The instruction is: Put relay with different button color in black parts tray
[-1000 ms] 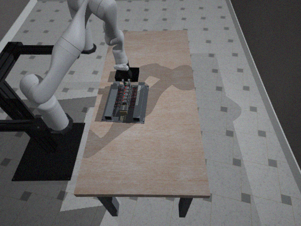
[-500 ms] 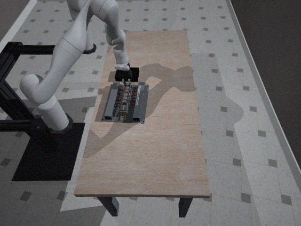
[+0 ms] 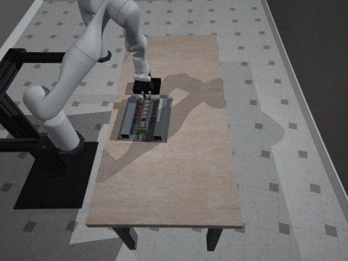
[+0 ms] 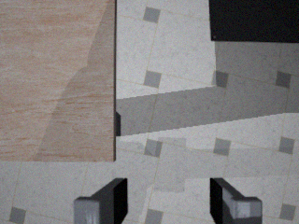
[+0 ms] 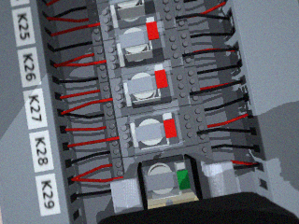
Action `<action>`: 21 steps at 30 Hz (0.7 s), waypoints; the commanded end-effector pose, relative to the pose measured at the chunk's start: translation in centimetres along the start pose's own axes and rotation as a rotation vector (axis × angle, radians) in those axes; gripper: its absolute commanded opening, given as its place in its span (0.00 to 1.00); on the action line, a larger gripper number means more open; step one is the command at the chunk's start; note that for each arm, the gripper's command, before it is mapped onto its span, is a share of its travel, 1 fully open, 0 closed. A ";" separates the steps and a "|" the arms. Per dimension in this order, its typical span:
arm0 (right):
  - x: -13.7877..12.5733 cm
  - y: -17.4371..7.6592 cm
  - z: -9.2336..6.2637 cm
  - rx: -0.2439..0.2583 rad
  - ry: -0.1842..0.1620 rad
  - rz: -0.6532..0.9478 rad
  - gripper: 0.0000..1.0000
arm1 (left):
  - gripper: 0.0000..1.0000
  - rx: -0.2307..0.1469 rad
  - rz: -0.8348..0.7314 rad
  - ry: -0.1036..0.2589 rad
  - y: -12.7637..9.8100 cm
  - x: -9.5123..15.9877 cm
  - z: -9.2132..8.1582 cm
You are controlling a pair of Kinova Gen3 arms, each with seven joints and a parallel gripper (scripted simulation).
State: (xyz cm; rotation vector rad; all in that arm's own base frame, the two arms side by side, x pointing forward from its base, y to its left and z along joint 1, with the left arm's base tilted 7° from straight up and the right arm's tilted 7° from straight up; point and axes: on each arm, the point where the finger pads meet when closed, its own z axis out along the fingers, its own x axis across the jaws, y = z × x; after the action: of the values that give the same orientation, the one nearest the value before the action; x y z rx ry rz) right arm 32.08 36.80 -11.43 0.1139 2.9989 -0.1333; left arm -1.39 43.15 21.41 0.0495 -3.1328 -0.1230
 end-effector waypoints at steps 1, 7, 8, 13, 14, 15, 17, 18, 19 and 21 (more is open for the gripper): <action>-0.1 0.1 -0.1 -0.002 0.000 0.000 0.00 | 1.00 -0.002 0.000 0.000 0.0 0.0 -0.1; -0.1 0.1 -0.1 -0.002 0.016 0.000 0.00 | 1.00 -0.002 0.000 0.000 0.0 0.0 -0.1; -0.1 0.1 -0.1 -0.002 0.019 0.000 0.00 | 1.00 -0.002 0.000 0.000 0.0 0.0 -0.1; -0.1 0.1 -0.1 -0.002 0.025 0.000 0.00 | 1.00 -0.002 0.000 0.000 0.0 0.0 -0.1; -0.1 0.1 -0.1 -0.002 0.025 0.000 0.00 | 1.00 -0.002 0.000 0.000 0.0 0.0 -0.1; -0.1 0.1 -0.1 -0.002 0.025 0.000 0.00 | 1.00 -0.002 0.000 0.000 0.0 0.0 -0.1; -0.1 0.1 -0.1 -0.002 0.025 0.000 0.00 | 1.00 -0.002 0.000 0.000 0.0 0.0 -0.1; -0.1 0.1 -0.1 -0.002 0.026 0.000 0.00 | 1.00 -0.002 0.000 0.000 0.0 0.0 -0.1; -0.2 0.1 -0.1 -0.002 0.028 0.000 0.00 | 1.00 -0.002 0.000 0.000 0.0 0.0 -0.1; -0.2 0.1 -0.1 -0.002 0.033 0.000 0.00 | 1.00 -0.002 0.000 0.000 0.0 0.0 -0.1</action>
State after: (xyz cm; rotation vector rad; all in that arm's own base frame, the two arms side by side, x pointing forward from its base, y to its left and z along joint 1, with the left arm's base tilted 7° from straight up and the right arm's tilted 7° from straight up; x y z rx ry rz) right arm 32.18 36.79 -11.41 0.1170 3.0292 -0.1328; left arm -1.39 43.15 21.41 0.0495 -3.1328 -0.1230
